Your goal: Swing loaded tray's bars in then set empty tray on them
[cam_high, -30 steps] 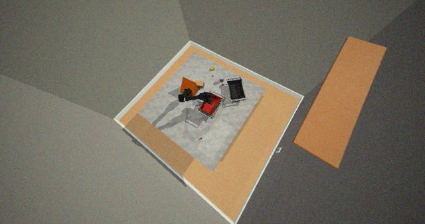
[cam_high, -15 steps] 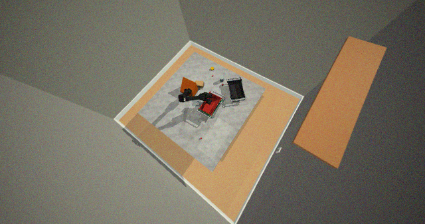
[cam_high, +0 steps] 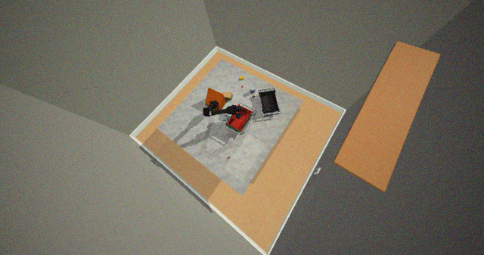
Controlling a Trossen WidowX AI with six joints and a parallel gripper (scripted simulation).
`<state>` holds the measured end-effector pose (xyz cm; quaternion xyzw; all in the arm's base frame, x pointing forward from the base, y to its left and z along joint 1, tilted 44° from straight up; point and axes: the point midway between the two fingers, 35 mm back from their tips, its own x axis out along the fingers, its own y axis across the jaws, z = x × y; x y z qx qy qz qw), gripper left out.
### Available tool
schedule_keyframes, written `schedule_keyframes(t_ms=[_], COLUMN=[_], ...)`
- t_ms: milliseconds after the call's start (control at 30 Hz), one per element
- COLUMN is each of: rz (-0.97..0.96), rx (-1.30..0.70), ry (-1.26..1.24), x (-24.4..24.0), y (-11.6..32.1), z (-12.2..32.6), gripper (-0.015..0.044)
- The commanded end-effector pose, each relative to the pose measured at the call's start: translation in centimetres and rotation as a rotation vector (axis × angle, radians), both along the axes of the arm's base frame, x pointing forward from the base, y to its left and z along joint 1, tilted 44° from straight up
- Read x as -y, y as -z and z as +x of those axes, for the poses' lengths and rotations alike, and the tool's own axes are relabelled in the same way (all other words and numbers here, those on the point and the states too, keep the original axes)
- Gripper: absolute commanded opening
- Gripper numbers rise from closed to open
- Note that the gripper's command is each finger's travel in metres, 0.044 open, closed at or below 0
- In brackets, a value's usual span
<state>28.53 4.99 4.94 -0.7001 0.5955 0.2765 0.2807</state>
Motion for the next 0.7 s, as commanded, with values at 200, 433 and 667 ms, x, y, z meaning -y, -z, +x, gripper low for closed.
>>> schedule_keyframes(t_ms=[200, 433, 667], rz=[0.001, 0.002, -0.001], rx=[-0.001, -0.01, -0.019], ry=[-0.003, -0.02, -0.037], x=[-0.4, -3.1, -5.9], y=[-0.4, -2.8, -5.8], z=[0.0, -0.1, -0.8], gripper=[0.044, 0.044, 0.044])
